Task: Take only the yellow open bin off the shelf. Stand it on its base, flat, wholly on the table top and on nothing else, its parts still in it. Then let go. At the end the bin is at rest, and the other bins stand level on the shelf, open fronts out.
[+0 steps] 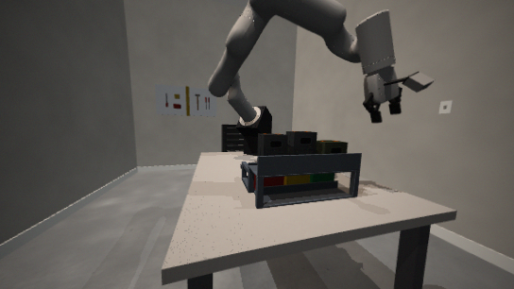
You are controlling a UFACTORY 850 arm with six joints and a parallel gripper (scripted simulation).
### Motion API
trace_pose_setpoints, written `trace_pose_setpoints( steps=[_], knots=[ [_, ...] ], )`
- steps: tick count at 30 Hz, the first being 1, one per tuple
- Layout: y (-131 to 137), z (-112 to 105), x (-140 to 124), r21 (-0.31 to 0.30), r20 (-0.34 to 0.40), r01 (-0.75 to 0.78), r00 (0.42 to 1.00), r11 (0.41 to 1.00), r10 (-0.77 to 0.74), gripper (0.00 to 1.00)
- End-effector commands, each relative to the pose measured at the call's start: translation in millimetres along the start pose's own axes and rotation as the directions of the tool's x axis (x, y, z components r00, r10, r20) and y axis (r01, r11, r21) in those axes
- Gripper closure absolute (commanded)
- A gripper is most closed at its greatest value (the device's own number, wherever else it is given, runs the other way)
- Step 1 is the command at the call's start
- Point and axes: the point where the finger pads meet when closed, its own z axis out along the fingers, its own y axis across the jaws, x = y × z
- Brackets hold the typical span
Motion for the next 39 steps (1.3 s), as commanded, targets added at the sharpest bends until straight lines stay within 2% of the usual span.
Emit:
trace_pose_setpoints(
  steps=[1,12,17,29,34,39],
  knots=[
    [-1.4,-1.2,-27.4,0.003,-0.008,-0.001,1.0,1.0,0.001,0.0],
    [-1.4,-1.2,-27.4,0.003,-0.008,-0.001,1.0,1.0,0.001,0.0],
    [-2.8,-0.7,-77.1,0.003,-0.008,-0.001,1.0,1.0,0.001,0.0],
    [-2.8,-0.7,-77.1,0.003,-0.008,-0.001,1.0,1.0,0.001,0.0],
    [-4.3,-0.2,-126.9,0.003,-0.008,-0.001,1.0,1.0,0.001,0.0],
    [-4.3,-0.2,-126.9,0.003,-0.008,-0.001,1.0,1.0,0.001,0.0]
  ],
)
